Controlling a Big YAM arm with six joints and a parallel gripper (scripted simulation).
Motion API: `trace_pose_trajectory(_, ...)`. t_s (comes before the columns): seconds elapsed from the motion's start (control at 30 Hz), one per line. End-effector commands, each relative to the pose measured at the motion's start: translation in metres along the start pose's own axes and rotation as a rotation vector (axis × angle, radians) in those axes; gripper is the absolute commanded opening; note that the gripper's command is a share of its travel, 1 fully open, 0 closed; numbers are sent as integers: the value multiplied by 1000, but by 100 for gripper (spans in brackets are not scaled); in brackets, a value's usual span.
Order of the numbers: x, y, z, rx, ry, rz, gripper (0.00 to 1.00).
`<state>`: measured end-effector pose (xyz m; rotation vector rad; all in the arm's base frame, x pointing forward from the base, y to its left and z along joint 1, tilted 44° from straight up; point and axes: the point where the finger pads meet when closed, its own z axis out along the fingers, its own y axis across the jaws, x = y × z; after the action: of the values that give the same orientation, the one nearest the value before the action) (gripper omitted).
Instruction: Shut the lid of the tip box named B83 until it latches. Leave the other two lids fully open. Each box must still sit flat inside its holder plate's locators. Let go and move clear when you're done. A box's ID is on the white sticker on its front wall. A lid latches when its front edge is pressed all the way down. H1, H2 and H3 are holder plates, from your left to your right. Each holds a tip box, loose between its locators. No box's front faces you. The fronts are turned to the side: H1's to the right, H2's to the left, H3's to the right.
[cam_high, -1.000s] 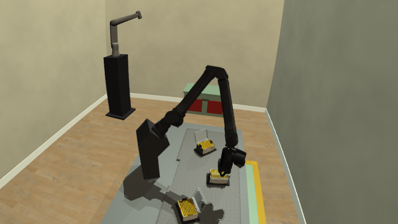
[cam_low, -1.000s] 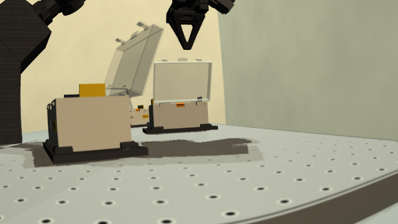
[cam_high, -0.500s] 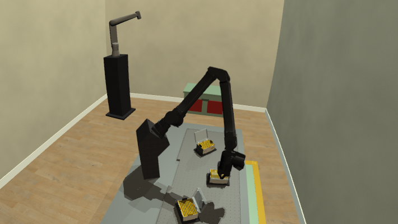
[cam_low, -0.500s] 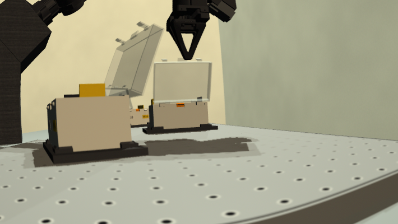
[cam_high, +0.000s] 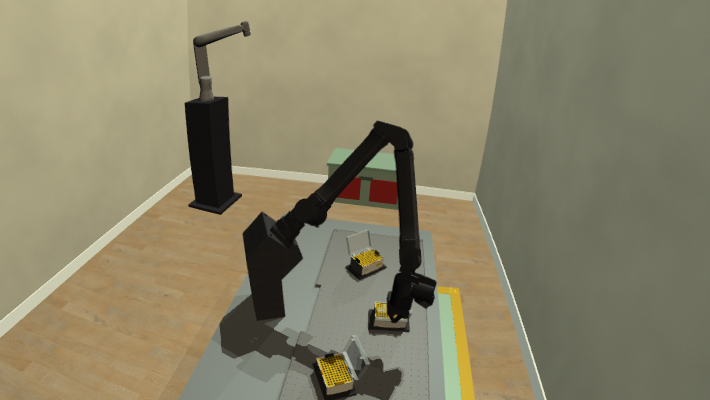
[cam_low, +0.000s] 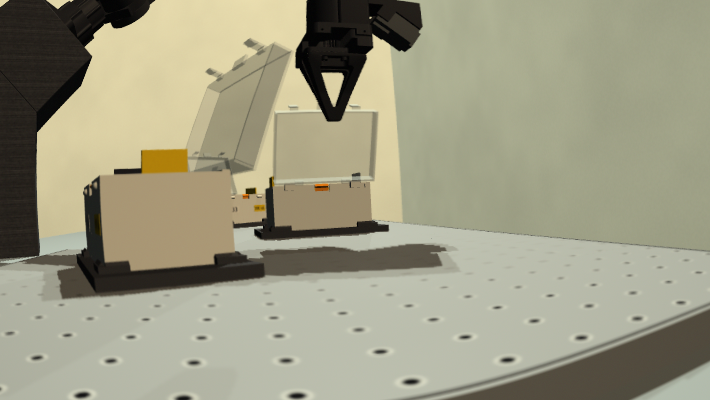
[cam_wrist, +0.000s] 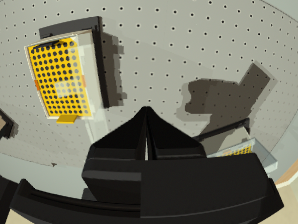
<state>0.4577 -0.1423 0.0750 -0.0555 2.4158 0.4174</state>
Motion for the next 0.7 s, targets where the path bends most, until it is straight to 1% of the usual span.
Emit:
trace_pose_trajectory(0.0, -9, -3, -4, 11, -19, -10, 0)
trace_pose_trajectory(0.17, -9, -3, -4, 11, -19, -10, 0)
trace_pose_trajectory(0.2, -11, 4, -6, 13, -29, -15, 0)
trace_pose_trajectory(0.23, -10, 9, -4, 8, -25, -20, 0)
trace_pose_trajectory(0.37, -10, 11, -5, 8, -26, -19, 0)
trace_pose_trajectory(0.4, -20, 10, -7, 13, -40, -30, 0)
trace_pose_trajectory(0.47, -10, 15, -5, 8, -26, -20, 0)
trace_pose_trajectory(0.67, -10, 23, -6, 8, -26, -19, 0)
